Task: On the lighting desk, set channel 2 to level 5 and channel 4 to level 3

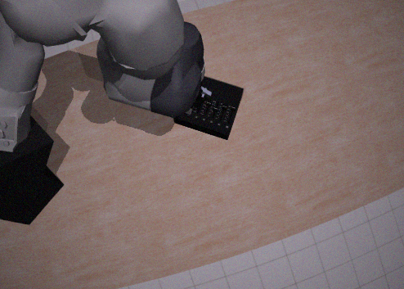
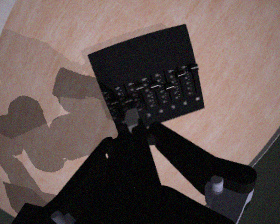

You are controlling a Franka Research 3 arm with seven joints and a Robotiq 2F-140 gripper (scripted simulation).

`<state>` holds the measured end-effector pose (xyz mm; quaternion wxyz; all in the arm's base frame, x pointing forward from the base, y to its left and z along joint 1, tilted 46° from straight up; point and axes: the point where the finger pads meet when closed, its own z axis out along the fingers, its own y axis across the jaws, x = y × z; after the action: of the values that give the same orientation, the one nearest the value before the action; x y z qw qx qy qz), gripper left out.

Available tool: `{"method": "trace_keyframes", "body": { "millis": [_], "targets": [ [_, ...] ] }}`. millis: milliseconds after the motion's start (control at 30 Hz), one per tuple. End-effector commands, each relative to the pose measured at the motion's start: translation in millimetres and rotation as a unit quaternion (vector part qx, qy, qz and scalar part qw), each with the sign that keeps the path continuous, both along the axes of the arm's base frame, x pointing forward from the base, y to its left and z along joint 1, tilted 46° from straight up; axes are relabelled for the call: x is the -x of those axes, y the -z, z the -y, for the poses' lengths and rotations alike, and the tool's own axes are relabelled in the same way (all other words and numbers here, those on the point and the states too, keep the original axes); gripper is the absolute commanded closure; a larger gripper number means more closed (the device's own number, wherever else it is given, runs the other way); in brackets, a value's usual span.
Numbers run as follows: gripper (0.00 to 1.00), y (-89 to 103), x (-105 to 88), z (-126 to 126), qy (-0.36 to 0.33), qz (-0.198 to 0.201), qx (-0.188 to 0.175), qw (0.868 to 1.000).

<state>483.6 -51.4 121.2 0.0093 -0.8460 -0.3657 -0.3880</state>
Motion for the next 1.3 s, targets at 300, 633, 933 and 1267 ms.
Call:
{"method": "trace_keyframes", "body": {
  "millis": [300, 633, 933, 1267],
  "targets": [
    [1.00, -22.0, 17.5, 7, -0.007, 0.004, 0.000, 1.000],
    [1.00, -25.0, 20.2, 9, -0.007, 0.004, 0.000, 1.000],
    [1.00, -25.1, 19.6, 9, -0.005, 0.004, 0.000, 1.000],
    [1.00, -41.4, -29.0, 67, 0.156, 0.006, -0.020, 0.988]
  ]
}}
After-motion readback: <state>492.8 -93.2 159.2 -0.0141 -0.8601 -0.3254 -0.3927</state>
